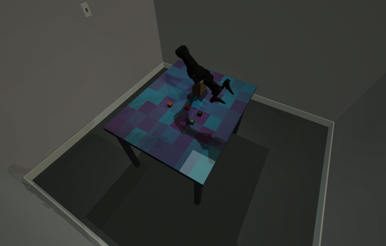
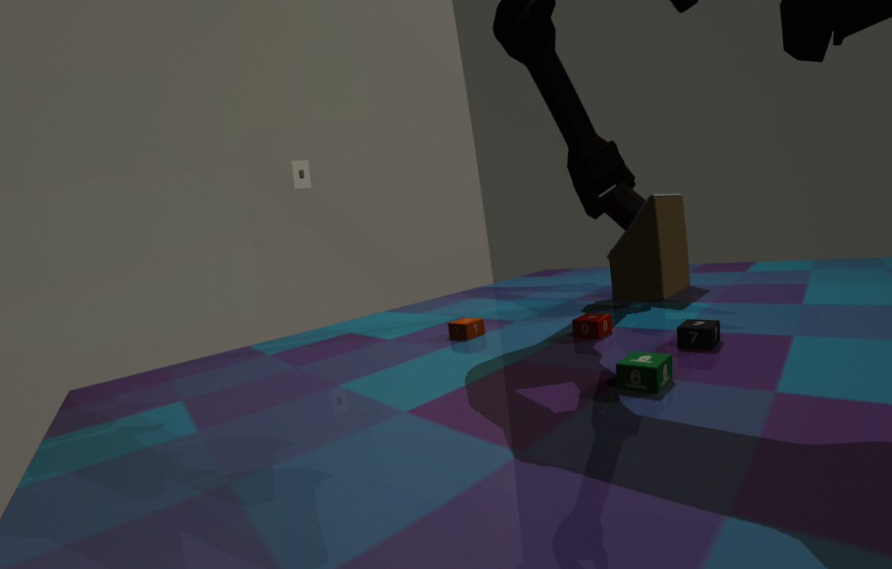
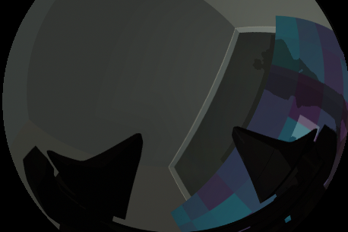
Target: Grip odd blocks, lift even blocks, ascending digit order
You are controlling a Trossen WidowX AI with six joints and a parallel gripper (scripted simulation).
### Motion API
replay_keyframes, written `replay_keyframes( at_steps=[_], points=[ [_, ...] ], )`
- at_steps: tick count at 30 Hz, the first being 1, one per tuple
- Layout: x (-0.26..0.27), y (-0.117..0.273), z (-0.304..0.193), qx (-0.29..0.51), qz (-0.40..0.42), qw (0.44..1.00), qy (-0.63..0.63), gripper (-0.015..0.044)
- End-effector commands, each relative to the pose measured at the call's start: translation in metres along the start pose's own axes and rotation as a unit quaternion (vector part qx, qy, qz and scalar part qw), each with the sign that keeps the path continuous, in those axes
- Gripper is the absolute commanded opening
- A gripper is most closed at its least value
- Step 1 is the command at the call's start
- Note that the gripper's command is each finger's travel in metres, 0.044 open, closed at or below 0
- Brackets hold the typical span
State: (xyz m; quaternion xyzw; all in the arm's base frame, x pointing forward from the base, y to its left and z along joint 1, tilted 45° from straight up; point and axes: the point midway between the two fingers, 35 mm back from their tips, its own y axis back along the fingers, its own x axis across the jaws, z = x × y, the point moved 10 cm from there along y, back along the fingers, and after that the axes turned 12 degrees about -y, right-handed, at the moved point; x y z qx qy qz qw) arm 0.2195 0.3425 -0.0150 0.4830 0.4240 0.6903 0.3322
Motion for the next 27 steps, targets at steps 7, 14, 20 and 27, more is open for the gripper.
replay_keyframes(
  at_steps=[7, 14, 20, 27],
  points=[
    [-0.080, 0.095, 0.053, -0.048, -0.209, 0.974, -0.078, 0.0400],
    [-0.132, 0.165, 0.062, -0.045, -0.338, 0.933, -0.119, 0.0400],
    [-0.171, 0.227, 0.055, -0.021, -0.439, 0.886, -0.147, 0.0400],
    [-0.207, 0.301, 0.030, 0.030, -0.545, 0.821, -0.169, 0.0400]
  ],
)
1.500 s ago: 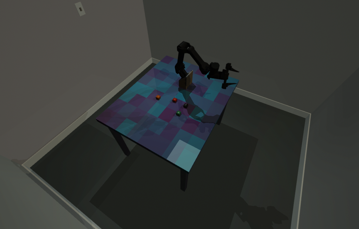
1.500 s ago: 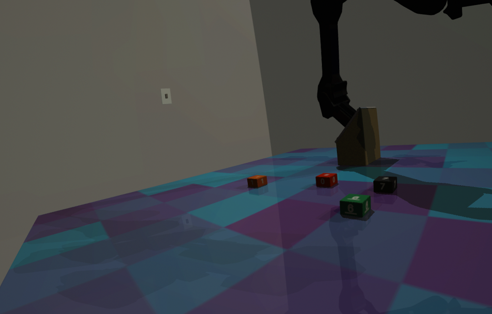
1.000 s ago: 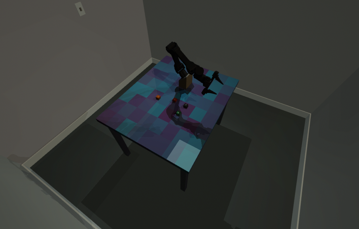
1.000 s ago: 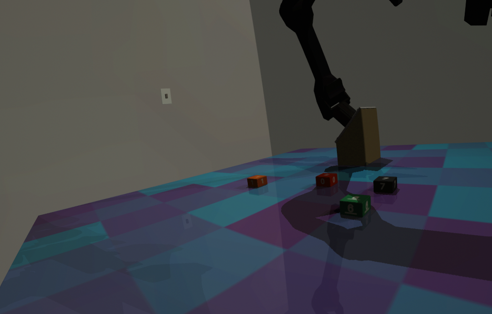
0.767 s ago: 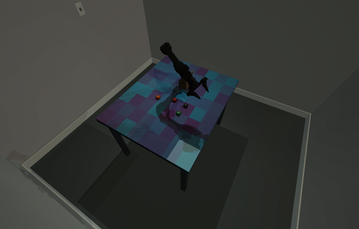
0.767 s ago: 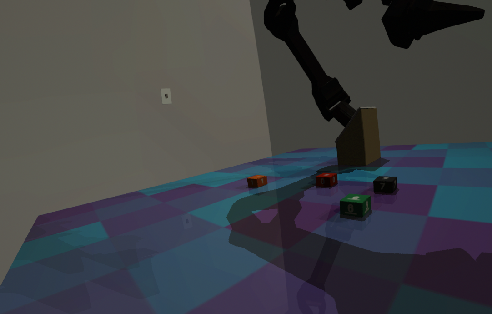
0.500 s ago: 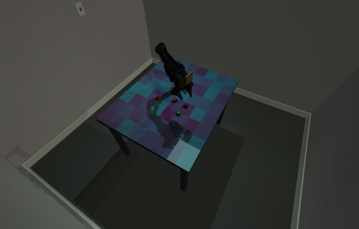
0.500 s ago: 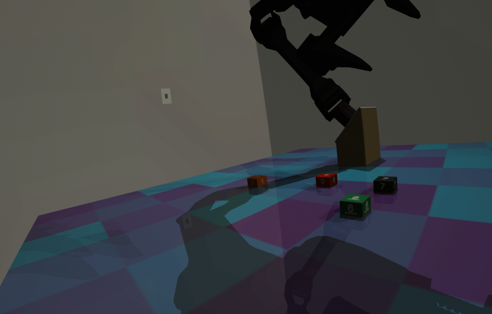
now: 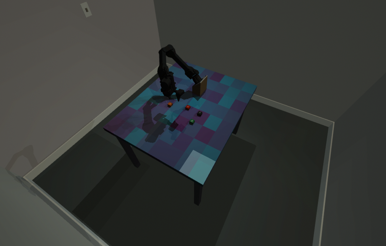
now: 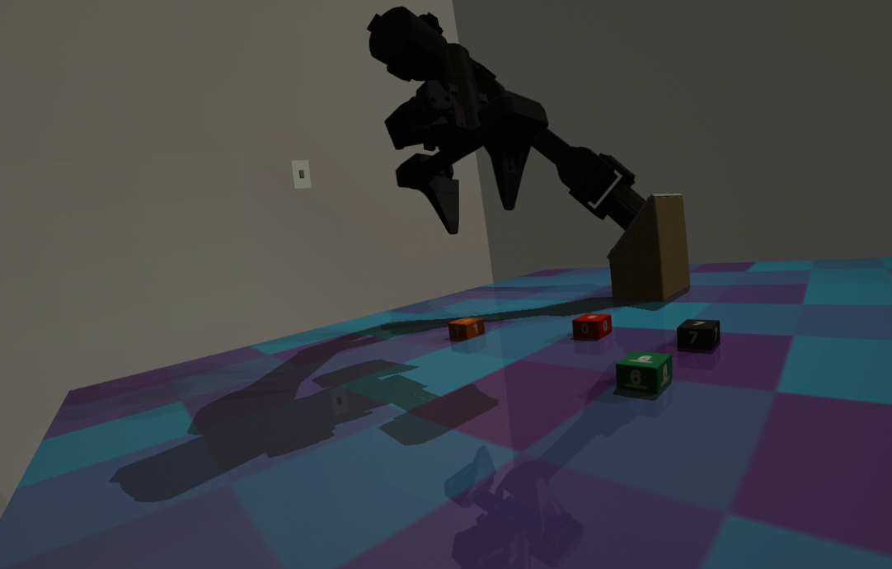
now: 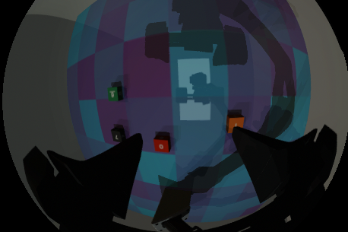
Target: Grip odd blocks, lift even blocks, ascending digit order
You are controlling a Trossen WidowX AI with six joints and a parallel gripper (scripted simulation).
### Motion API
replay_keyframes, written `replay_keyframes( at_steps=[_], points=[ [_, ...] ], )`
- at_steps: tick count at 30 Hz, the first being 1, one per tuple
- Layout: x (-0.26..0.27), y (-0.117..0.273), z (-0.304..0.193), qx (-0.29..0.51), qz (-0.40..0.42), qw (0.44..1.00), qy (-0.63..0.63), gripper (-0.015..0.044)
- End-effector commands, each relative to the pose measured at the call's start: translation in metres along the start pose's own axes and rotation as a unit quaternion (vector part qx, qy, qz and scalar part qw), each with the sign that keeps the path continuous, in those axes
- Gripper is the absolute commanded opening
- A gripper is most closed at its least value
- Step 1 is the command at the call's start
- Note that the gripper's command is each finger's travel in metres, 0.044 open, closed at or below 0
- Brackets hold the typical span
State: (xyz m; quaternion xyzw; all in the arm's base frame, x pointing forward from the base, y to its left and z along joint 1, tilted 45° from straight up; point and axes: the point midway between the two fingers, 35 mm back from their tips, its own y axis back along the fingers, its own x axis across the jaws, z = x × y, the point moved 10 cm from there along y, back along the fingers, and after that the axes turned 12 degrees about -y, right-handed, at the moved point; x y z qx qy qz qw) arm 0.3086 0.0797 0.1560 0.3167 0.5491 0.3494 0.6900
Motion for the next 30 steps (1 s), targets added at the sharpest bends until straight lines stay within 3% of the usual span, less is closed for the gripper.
replay_keyframes(
  at_steps=[1, 30],
  points=[
    [-0.058, 0.005, -0.005, 0.026, -0.085, 0.996, 0.001, 0.0400],
    [-0.058, 0.005, -0.010, 0.034, -0.101, 0.994, 0.003, 0.0400]
  ],
)
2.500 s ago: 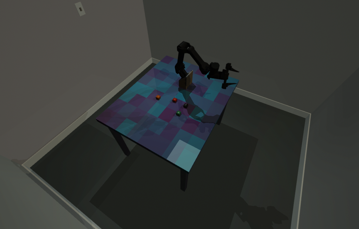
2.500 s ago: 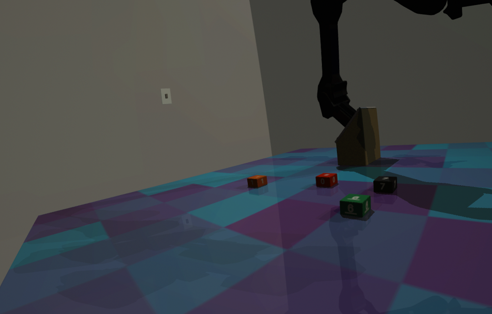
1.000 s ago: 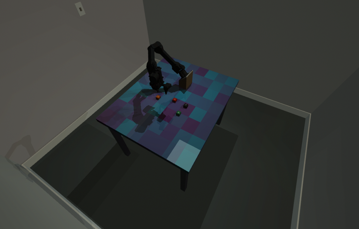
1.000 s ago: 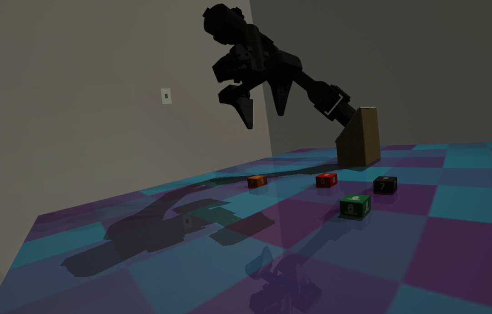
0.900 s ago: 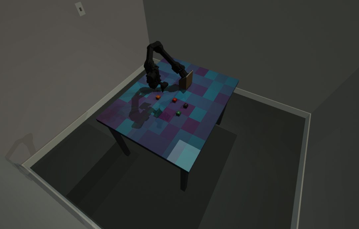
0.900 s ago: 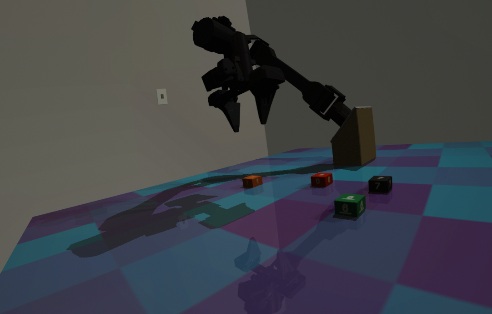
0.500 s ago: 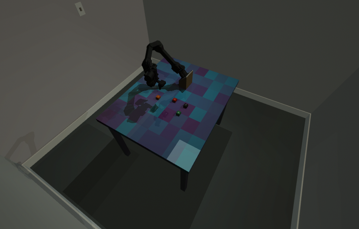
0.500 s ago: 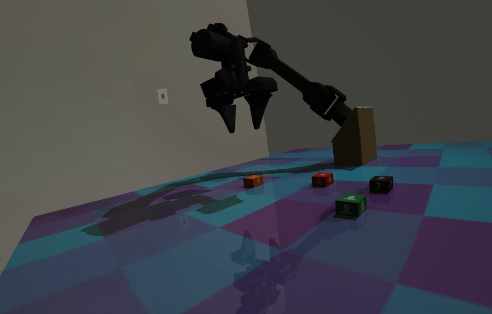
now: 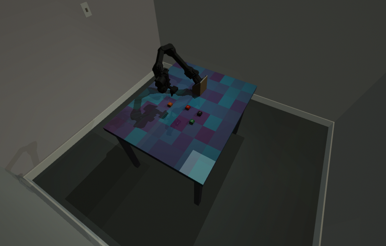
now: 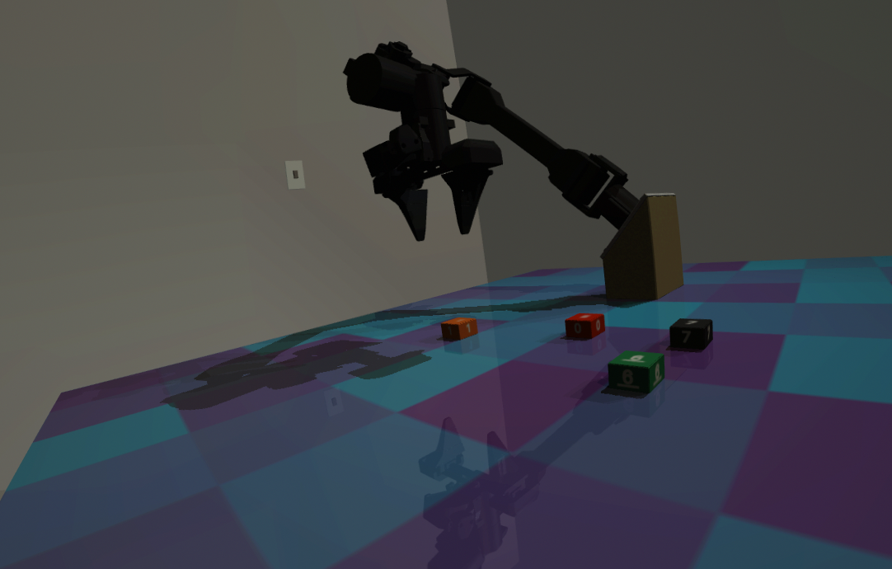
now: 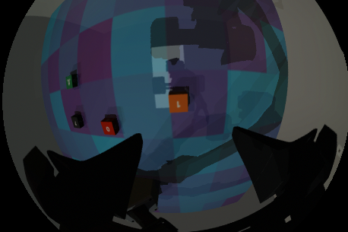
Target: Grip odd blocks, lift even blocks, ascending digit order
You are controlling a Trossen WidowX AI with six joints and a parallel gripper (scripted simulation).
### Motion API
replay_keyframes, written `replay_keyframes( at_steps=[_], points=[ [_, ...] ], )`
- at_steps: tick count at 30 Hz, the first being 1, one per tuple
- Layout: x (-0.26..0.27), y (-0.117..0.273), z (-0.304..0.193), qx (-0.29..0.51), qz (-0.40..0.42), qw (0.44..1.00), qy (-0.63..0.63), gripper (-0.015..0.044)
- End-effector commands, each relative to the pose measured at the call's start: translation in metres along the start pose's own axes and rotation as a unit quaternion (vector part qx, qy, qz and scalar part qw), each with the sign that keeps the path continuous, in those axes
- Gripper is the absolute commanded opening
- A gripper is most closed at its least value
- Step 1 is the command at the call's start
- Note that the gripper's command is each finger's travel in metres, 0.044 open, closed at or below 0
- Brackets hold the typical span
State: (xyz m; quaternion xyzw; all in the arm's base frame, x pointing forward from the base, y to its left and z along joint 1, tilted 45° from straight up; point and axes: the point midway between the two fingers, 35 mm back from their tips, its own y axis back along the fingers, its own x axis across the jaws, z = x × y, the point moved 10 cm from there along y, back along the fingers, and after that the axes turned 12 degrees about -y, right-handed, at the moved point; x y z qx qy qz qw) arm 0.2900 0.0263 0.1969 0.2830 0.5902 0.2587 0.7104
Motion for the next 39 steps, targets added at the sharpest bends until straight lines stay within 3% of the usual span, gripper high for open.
replay_keyframes(
  at_steps=[1, 10, 34, 39],
  points=[
    [0.026, 0.001, -0.008, -0.001, 0.004, 1.000, 0.003, 0.0400],
    [0.141, 0.000, -0.082, 0.001, 0.002, 1.000, 0.003, 0.0400],
    [0.142, 0.000, -0.084, 0.001, 0.001, 1.000, 0.003, 0.0400],
    [0.186, 0.005, -0.087, 0.002, 0.006, 1.000, 0.002, 0.0400]
  ],
)
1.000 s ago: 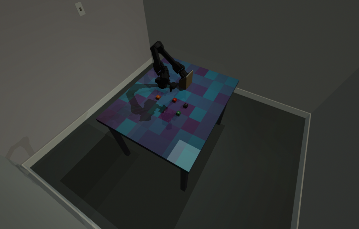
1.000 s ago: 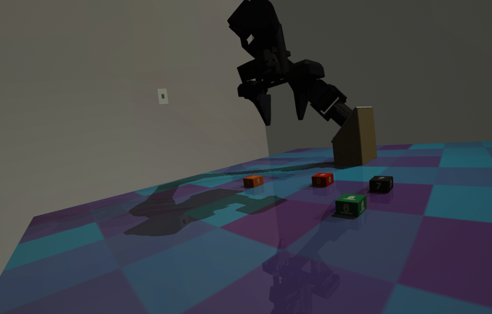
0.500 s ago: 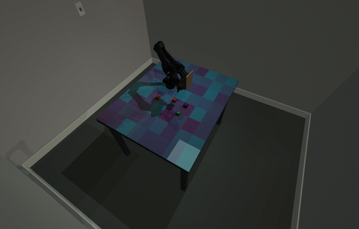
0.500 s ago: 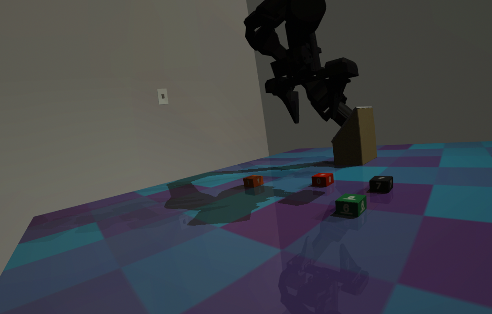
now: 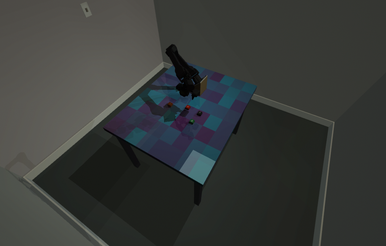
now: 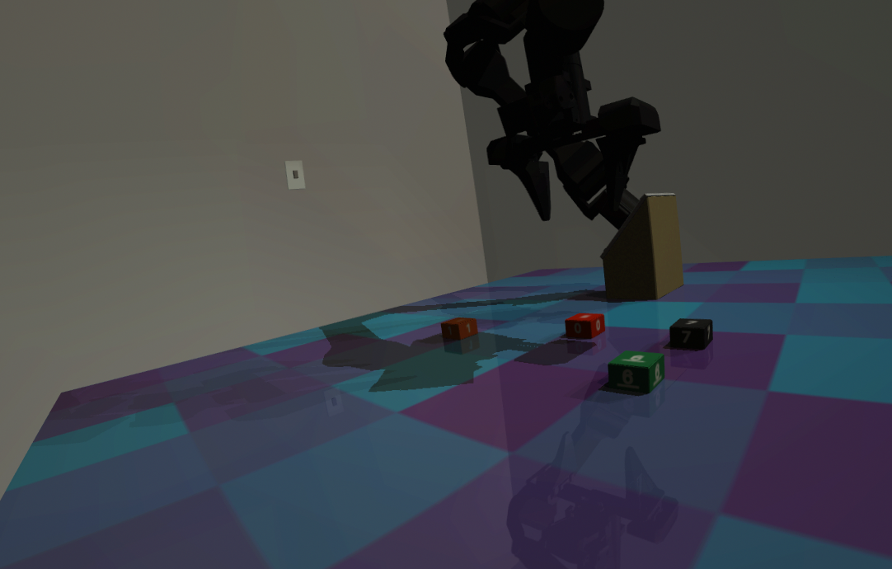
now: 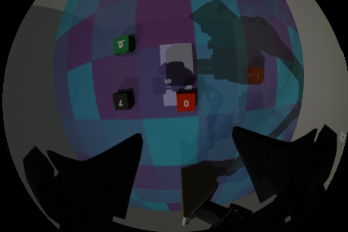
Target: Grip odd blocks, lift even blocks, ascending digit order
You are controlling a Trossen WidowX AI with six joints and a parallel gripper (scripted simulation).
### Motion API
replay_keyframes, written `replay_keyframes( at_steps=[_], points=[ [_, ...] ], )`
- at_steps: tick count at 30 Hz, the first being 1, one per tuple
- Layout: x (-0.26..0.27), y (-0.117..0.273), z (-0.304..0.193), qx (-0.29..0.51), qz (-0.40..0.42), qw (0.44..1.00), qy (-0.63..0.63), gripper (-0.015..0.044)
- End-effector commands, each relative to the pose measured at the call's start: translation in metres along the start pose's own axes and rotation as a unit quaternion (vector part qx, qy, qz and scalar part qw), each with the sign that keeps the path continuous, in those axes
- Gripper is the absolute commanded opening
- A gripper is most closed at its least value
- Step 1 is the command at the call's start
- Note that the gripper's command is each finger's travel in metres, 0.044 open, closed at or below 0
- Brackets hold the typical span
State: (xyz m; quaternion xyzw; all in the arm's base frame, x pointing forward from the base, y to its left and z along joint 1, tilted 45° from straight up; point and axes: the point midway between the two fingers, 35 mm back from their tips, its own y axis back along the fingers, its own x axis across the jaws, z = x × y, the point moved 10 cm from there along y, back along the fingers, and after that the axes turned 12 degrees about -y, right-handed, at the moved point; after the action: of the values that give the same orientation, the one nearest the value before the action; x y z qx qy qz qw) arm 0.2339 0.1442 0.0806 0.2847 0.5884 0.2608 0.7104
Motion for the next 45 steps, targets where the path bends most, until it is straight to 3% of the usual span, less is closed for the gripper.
replay_keyframes(
  at_steps=[1, 7, 31, 41, 45],
  points=[
    [0.046, 0.003, -0.006, 0.002, 0.004, 1.000, 0.003, 0.0400],
    [0.116, -0.001, -0.020, 0.001, 0.003, 1.000, 0.003, 0.0400],
    [0.118, -0.001, -0.018, 0.001, 0.003, 1.000, 0.003, 0.0400],
    [0.129, 0.000, 0.088, -0.001, 0.003, 1.000, 0.001, 0.0400],
    [0.128, -0.001, 0.096, -0.001, 0.002, 1.000, 0.000, 0.0400]
  ],
)
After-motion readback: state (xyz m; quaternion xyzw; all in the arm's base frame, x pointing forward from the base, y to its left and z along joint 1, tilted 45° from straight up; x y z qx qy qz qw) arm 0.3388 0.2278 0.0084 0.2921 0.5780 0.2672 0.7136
